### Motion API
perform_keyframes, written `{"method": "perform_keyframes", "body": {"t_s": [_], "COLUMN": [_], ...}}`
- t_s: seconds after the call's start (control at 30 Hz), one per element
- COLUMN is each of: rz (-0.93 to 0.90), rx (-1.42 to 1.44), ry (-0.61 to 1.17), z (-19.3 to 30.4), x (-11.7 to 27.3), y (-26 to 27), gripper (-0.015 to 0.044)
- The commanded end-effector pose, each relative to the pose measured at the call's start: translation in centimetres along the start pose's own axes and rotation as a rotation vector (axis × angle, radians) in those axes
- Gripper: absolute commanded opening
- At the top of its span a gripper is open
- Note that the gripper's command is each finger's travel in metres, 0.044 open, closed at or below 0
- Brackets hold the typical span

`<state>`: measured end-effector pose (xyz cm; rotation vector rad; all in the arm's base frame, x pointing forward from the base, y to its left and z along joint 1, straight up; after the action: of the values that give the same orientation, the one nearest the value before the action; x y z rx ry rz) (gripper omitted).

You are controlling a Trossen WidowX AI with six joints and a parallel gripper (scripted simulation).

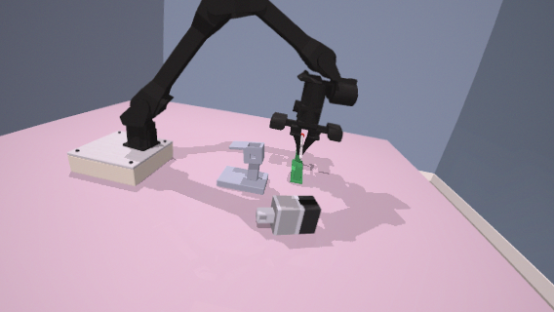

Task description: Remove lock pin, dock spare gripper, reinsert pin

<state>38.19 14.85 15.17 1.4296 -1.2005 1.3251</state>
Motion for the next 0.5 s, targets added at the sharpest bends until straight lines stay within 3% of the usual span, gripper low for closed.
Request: {"method": "perform_keyframes", "body": {"t_s": [0.0, 0.47], "rz": [-0.001, 0.0], "rx": [0.009, 0.013], "ry": [-0.001, 0.002], "z": [1.3, 2.7], "x": [0.6, 0.1], "y": [0.1, 0.2], "gripper": [0.0, 0.0]}}
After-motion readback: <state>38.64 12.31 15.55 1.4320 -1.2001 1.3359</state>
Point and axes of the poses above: the point midway between the two fingers, 35 mm back from their tips, its own x axis back along the fingers, its own y axis across the jaws, z = x × y, the point moved 10 cm from there along x, back along the fingers, and after that the axes turned 5 degrees about x, right-handed, at the moved point
